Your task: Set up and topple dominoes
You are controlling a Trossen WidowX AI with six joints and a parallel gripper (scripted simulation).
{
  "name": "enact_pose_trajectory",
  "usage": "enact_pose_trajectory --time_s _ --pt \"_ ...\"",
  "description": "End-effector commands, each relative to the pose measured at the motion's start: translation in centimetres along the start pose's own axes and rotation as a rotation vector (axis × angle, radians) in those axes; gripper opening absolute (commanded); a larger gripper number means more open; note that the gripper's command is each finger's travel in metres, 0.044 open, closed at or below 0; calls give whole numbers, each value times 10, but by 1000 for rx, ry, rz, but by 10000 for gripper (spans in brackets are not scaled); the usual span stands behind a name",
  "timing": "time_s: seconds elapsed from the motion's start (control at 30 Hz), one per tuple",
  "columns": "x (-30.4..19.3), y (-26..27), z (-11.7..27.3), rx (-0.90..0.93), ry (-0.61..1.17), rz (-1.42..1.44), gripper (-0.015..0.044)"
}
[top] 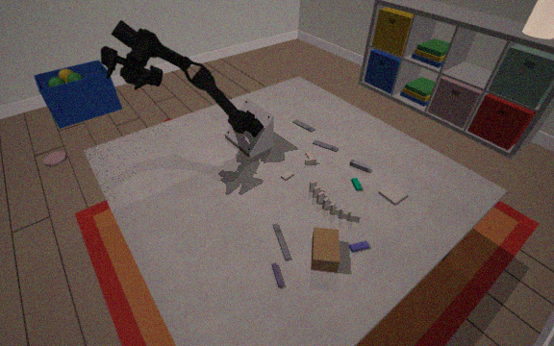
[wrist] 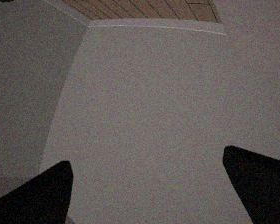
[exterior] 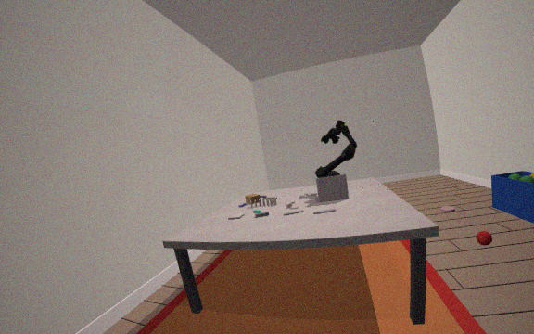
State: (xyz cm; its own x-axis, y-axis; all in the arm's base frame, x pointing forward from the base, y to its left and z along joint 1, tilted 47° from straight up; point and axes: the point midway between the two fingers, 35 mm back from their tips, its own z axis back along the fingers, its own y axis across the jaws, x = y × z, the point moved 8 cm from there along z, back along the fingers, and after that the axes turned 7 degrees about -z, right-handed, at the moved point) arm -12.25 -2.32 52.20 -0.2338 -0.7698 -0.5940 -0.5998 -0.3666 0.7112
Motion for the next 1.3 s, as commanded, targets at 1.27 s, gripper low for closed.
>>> enact_pose_trajectory --time_s 1.27 --pt "39 -501 -120 -1387 -357 1222 440"
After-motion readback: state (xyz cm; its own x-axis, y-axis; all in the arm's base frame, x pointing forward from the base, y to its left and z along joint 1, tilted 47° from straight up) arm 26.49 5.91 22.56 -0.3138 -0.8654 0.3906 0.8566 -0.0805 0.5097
